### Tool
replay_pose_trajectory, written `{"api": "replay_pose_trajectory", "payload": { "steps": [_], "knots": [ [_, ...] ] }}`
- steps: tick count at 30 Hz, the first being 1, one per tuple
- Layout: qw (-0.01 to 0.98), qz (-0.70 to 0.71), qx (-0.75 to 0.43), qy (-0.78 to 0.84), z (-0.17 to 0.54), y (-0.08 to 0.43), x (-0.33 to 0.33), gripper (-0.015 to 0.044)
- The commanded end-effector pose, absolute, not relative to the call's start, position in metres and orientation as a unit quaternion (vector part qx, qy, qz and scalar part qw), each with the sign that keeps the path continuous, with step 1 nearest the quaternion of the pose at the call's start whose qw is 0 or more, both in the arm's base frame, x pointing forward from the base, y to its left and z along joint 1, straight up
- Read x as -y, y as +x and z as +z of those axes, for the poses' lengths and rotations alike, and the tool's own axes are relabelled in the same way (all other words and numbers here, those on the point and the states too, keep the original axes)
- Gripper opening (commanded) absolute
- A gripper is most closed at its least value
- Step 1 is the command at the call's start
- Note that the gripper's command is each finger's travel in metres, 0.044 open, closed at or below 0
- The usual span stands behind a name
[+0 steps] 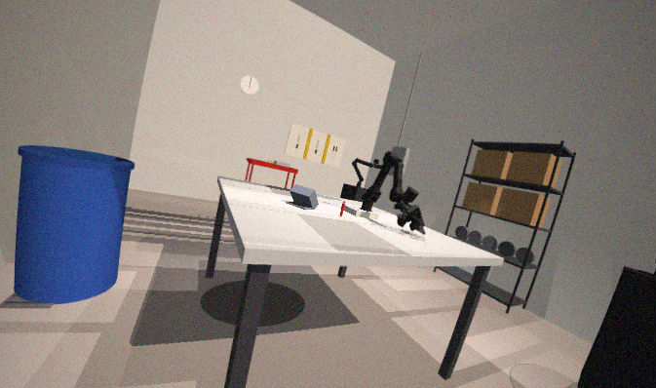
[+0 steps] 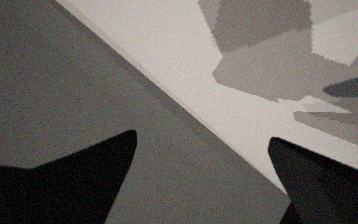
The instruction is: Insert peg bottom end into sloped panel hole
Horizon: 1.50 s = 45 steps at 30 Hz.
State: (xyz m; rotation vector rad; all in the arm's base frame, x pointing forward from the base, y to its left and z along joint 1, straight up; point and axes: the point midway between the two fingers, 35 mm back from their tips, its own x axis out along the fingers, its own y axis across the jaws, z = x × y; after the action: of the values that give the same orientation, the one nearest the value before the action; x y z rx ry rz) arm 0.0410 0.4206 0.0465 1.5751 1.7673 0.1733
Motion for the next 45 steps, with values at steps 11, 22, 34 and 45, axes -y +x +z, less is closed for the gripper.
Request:
{"api": "replay_pose_trajectory", "payload": {
  "steps": [11,22,34,45],
  "knots": [
    [0.421,0.093,-0.67,0.604,0.055,0.072,-0.418,0.044],
    [0.518,0.142,-0.64,0.549,0.051,0.1,-0.412,0.044],
    [0.612,0.187,-0.607,0.47,0.047,0.129,-0.402,0.044],
    [0.685,0.222,-0.578,0.385,0.045,0.155,-0.39,0.044]
  ]
}}
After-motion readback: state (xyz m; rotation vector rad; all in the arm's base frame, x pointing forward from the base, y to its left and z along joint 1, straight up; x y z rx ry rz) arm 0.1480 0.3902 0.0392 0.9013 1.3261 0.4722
